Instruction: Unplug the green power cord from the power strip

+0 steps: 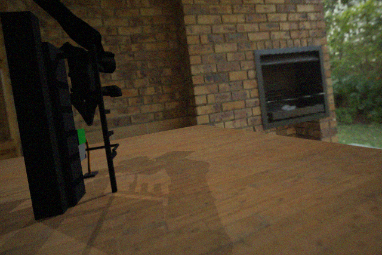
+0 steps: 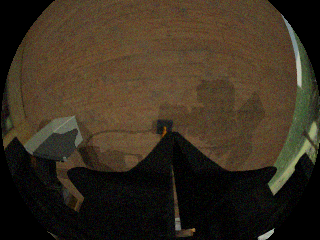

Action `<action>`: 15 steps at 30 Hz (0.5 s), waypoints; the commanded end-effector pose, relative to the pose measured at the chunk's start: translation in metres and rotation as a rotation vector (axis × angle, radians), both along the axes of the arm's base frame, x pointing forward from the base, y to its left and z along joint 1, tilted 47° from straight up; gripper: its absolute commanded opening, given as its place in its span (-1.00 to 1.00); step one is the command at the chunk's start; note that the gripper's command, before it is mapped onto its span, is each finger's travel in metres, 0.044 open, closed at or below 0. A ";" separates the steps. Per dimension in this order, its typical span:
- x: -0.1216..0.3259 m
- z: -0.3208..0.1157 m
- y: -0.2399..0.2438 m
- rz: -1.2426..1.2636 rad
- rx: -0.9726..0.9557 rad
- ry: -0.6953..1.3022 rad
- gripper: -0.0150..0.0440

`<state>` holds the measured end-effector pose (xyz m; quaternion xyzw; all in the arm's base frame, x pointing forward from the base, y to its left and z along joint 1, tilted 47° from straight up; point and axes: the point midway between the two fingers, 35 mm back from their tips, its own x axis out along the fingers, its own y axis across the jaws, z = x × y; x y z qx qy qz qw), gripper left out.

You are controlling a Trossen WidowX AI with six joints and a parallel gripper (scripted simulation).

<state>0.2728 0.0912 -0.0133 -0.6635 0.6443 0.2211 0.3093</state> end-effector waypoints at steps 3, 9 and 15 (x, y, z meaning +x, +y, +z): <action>-0.001 -0.001 0.000 -0.004 0.001 0.004 -0.49; -0.001 -0.001 0.000 -0.004 0.001 0.004 -0.49; 0.000 0.000 0.000 0.000 0.000 0.001 -0.31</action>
